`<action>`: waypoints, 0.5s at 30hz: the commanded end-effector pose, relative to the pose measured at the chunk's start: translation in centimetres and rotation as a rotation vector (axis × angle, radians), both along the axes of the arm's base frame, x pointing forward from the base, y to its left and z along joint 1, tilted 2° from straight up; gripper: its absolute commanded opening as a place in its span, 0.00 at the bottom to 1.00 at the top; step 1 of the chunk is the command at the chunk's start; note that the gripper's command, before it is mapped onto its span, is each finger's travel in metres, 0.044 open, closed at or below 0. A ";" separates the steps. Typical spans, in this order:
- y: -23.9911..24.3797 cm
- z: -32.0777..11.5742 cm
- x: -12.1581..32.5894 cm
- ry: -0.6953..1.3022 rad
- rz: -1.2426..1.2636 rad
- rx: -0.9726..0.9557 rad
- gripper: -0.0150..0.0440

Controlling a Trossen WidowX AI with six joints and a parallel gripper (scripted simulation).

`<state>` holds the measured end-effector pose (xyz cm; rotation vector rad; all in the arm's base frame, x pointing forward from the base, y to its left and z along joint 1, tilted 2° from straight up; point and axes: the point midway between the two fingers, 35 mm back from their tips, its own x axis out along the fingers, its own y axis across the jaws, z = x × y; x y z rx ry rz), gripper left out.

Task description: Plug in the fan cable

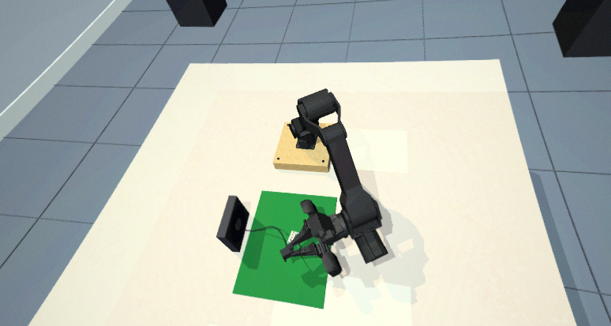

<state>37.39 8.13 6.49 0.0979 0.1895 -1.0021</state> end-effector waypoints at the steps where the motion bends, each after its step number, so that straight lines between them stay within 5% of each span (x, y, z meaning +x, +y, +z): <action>1: 0.0 -0.5 -0.1 0.005 -0.001 0.002 0.25; 15: 0.0 -1.3 -0.1 0.005 -0.001 0.001 0.25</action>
